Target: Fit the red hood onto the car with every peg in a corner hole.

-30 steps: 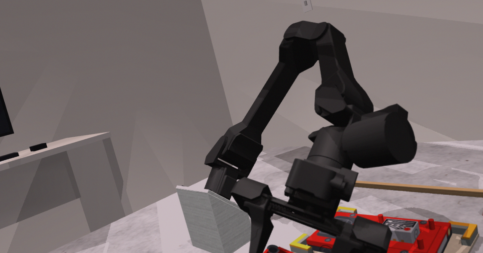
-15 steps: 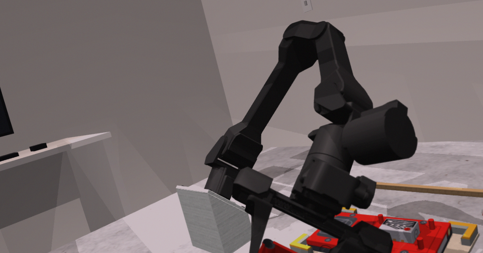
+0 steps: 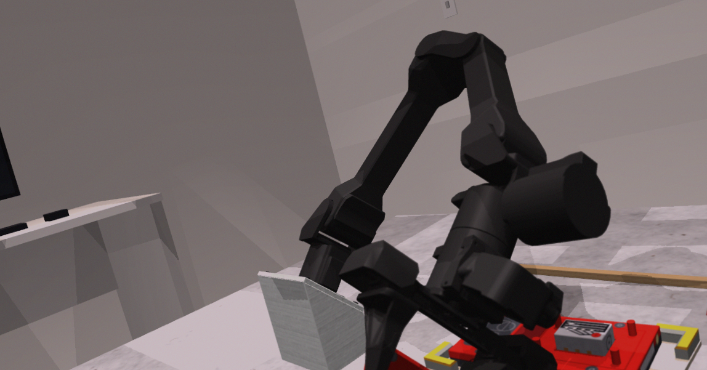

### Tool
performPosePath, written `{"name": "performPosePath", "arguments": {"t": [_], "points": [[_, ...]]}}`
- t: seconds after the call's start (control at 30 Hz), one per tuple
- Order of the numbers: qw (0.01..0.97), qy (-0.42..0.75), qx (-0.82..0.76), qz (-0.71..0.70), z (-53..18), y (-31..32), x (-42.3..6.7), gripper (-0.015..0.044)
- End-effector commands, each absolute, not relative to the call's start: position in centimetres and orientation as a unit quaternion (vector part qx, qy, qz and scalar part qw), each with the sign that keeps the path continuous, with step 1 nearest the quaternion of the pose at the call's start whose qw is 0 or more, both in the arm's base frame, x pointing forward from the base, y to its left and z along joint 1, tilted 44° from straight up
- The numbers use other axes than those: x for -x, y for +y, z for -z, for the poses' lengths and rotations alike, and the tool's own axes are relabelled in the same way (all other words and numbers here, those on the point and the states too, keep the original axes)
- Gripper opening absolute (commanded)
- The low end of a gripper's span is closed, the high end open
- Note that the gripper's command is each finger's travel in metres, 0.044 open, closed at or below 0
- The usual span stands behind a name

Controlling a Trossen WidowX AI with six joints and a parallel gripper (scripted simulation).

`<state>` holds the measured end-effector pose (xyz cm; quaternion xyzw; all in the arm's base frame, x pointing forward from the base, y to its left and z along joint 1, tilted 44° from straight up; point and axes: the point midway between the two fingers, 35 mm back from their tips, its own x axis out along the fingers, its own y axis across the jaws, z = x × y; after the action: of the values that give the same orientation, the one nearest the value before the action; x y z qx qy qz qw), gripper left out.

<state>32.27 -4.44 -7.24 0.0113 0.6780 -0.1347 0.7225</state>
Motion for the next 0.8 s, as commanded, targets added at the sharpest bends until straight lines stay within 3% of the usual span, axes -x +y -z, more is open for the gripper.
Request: {"name": "performPosePath", "arguments": {"t": [0.0, 0.77], "points": [[0.723, 0.682, 0.016, 0.108, 7.21, -4.46, -32.31, 0.0], [0.69, 0.685, 0.216, -0.085, 7.36, -4.24, -32.27, 0.0]]}}
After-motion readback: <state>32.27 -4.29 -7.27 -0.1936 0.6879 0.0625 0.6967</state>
